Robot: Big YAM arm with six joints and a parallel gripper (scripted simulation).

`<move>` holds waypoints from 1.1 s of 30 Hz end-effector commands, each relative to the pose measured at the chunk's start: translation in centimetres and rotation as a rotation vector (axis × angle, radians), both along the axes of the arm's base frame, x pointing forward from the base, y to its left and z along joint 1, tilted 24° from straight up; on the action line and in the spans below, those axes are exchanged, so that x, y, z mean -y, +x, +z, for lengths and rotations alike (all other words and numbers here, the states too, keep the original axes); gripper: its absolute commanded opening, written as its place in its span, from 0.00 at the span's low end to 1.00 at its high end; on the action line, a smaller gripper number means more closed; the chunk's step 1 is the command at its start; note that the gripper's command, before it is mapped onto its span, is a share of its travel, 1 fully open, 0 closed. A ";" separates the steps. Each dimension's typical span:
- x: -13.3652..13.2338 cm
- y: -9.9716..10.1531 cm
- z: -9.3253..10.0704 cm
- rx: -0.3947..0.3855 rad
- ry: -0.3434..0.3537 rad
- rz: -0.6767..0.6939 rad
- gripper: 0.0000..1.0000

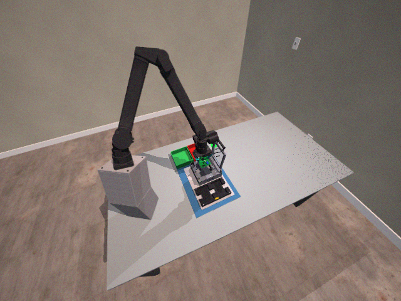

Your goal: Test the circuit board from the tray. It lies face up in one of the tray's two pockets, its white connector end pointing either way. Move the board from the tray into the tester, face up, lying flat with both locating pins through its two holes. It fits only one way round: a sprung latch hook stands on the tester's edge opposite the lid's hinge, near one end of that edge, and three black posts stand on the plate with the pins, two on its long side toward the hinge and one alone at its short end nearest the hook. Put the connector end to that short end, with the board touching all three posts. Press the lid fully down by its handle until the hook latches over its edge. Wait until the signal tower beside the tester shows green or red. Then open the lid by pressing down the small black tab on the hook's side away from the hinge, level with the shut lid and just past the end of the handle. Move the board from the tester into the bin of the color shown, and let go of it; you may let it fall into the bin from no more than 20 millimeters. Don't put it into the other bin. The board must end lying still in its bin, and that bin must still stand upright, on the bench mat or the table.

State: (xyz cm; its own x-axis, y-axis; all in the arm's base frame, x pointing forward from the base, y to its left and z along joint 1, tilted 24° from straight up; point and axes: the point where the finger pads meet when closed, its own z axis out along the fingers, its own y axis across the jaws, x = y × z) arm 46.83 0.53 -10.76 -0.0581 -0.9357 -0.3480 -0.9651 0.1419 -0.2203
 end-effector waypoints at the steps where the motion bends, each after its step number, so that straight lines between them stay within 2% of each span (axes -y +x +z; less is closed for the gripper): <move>1: -0.7 0.3 1.4 0.021 0.004 0.005 0.72; 3: -0.7 0.9 1.6 0.036 0.002 0.003 0.72; 8: -2.0 0.2 1.4 0.035 0.000 0.002 0.72; 17: -7.0 -1.5 1.2 0.034 0.005 0.002 0.72; 19: -7.0 -1.5 1.2 0.034 0.005 0.002 0.72; 33: -17.2 -5.1 0.8 0.032 0.014 0.002 0.72</move>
